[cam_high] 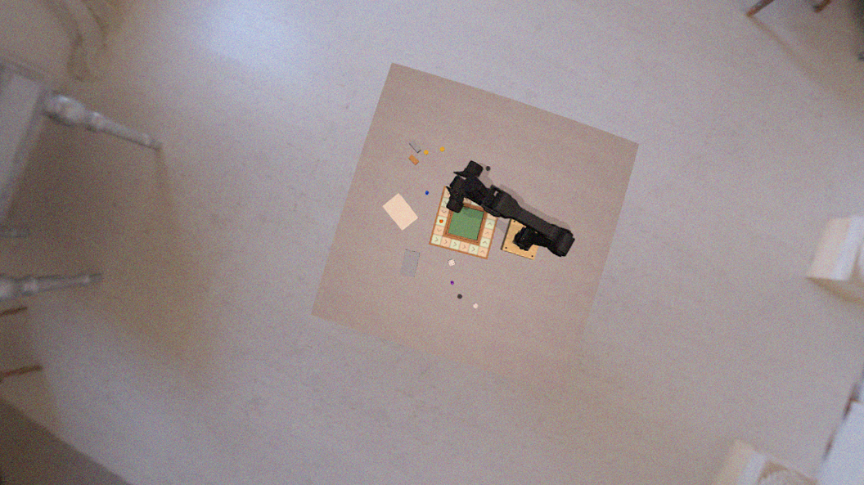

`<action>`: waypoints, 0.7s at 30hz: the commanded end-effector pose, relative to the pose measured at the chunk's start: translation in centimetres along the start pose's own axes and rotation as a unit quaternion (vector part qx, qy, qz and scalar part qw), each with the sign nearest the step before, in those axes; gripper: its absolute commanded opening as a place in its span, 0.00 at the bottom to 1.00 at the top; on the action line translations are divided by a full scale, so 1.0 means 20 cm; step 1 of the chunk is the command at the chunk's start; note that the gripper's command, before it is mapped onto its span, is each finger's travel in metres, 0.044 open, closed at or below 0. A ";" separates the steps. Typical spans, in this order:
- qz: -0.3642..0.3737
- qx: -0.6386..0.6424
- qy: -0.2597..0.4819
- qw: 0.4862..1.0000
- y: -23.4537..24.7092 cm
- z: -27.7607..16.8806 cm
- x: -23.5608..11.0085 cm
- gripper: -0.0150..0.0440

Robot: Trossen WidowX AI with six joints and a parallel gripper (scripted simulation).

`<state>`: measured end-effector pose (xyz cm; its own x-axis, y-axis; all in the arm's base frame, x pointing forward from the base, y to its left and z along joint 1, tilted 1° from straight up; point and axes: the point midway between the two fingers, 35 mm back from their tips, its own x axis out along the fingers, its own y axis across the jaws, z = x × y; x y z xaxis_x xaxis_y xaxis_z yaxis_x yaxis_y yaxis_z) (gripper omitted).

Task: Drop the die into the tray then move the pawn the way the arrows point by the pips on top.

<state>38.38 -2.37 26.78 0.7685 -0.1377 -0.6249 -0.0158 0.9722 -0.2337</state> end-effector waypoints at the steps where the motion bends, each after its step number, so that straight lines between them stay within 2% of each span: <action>1: 0.074 -0.040 0.059 0.995 0.32 -0.11 0.10 0.72; 7: 0.171 -0.126 0.143 0.967 0.82 -0.32 0.13 0.72; 13: 0.241 -0.222 0.228 0.917 1.24 -0.61 0.05 0.72; 18: 0.276 -0.307 0.296 0.861 1.51 -0.89 -0.09 0.72; 21: 0.282 -0.331 0.313 0.844 1.56 -0.98 -0.13 0.72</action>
<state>25.42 23.73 7.80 0.0913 0.0730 -0.9931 -0.7503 0.6608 -0.0204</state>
